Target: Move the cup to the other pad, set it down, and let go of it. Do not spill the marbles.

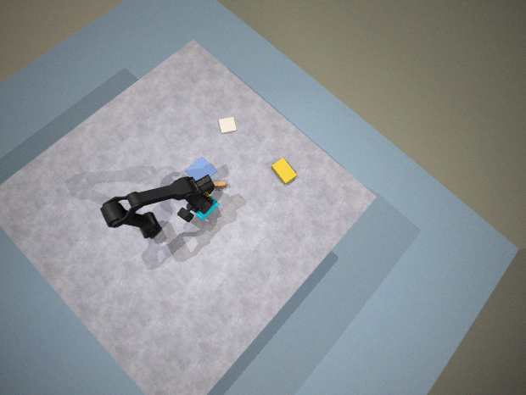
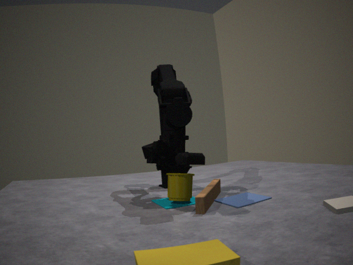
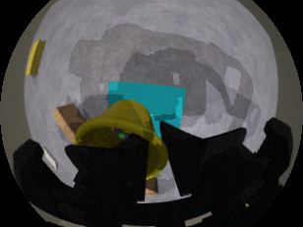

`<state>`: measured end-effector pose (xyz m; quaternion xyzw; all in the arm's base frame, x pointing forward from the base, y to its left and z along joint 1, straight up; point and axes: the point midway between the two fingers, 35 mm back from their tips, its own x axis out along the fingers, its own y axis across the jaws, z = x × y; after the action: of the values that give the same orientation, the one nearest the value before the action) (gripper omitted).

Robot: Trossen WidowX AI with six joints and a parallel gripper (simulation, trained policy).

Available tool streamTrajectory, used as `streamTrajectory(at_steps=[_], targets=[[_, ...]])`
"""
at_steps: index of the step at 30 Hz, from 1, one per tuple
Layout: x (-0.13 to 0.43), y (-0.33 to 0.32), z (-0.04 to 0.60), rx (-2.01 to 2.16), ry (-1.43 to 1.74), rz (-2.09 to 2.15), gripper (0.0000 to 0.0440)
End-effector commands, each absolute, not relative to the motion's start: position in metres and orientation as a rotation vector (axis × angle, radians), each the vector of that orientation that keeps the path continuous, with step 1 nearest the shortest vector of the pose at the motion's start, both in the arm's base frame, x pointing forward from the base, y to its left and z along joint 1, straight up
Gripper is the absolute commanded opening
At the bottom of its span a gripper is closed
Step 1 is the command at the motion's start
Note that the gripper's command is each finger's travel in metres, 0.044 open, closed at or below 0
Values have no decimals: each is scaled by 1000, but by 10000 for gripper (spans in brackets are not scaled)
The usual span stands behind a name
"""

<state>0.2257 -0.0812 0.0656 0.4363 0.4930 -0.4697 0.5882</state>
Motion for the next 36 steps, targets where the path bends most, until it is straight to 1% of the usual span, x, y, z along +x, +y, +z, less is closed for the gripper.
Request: streamTrajectory(at_steps=[1,3,4,5,9,15,33,36], targets=[[223,-85,63,1033,1114,-1101,117],[226,-87,66,1047,1086,-1088,168],[227,-88,67,1055,1072,-1082,188],[229,-88,69,1063,1061,-1074,195],[231,-89,75,1081,1025,-1047,194],[229,-87,82,1103,997,-1013,213],[219,-88,117,1159,886,-957,315],[218,-90,128,1162,856,-947,343]])
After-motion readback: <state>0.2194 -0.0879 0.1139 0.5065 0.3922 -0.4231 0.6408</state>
